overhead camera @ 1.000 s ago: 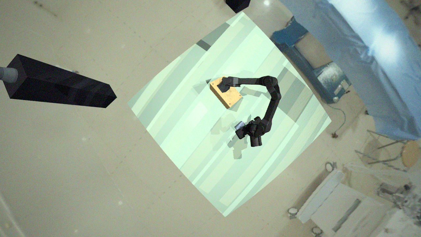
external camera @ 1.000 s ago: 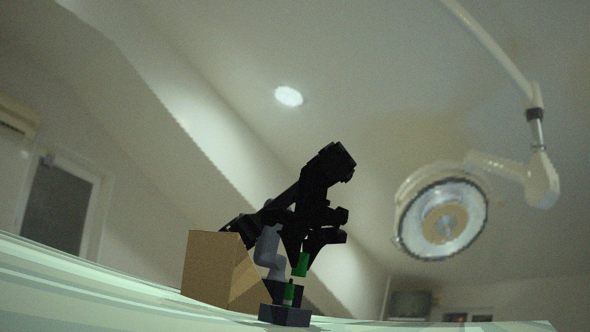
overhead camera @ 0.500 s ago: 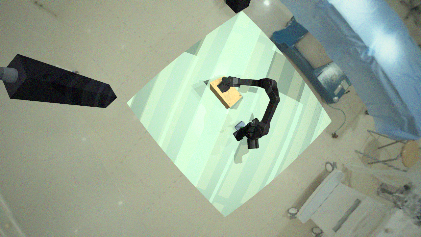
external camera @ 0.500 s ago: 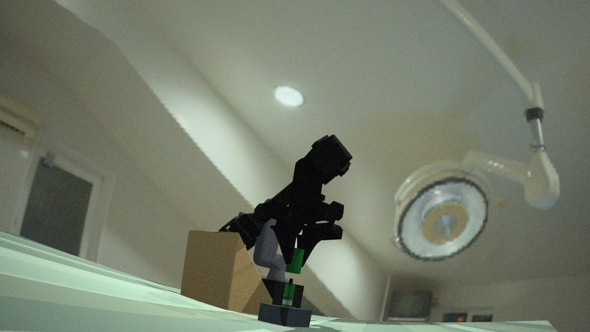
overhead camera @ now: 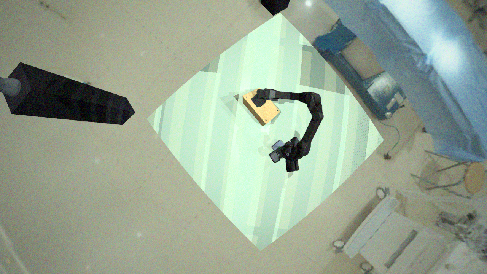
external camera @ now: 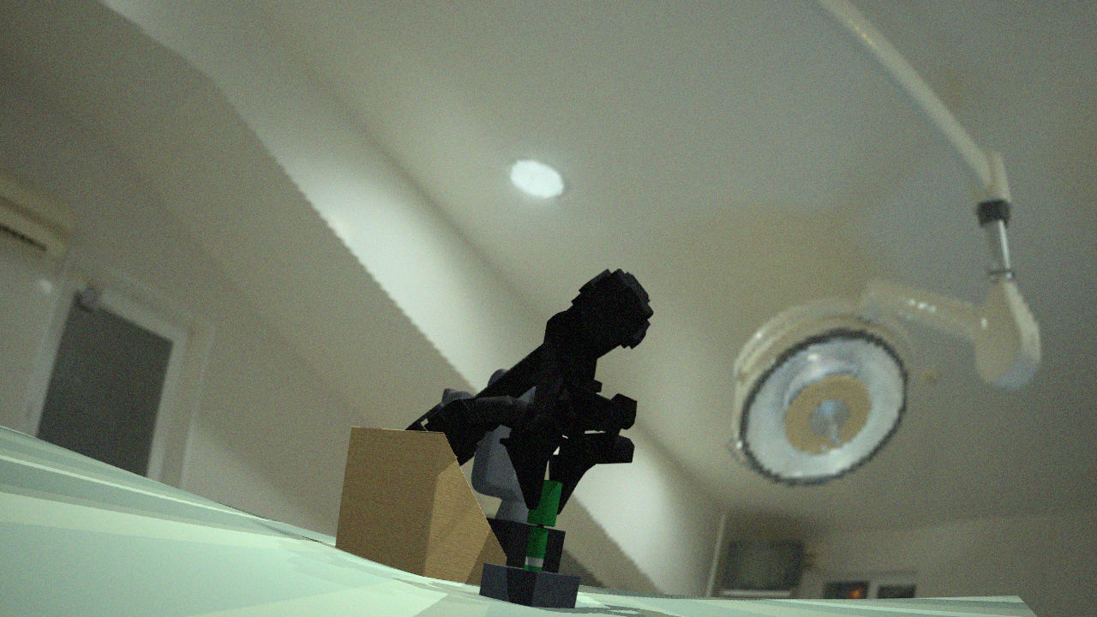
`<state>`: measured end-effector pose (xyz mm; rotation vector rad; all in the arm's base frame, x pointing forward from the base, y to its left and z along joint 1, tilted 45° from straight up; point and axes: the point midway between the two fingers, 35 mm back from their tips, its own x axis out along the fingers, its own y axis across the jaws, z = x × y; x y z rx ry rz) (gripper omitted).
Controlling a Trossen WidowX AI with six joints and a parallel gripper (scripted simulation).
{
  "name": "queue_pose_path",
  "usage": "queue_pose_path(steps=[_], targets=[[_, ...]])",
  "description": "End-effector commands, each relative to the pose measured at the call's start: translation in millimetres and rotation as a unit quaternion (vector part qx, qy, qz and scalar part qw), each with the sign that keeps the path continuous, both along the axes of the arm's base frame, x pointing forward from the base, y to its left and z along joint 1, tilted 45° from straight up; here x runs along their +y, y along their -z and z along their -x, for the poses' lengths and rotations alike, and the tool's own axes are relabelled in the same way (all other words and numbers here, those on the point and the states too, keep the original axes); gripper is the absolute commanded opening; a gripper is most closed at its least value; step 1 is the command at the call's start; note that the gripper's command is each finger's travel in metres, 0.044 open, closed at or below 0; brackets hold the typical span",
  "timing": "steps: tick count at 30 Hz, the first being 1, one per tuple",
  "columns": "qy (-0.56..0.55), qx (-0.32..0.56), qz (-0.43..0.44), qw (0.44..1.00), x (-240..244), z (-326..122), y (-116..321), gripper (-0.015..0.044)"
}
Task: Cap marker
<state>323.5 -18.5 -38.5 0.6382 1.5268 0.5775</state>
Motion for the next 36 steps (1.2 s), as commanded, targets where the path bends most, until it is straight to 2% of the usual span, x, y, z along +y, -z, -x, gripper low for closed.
queue_pose_path(steps=[1,34,36], targets=[[0.000,0.002,-0.003,1.000,7.6,1.0,5.9,0.0000],[0.000,0.002,-0.004,1.000,23.4,2.8,20.8,0.0000],[-0.001,0.002,-0.002,1.000,22.5,2.9,20.8,0.0053]])
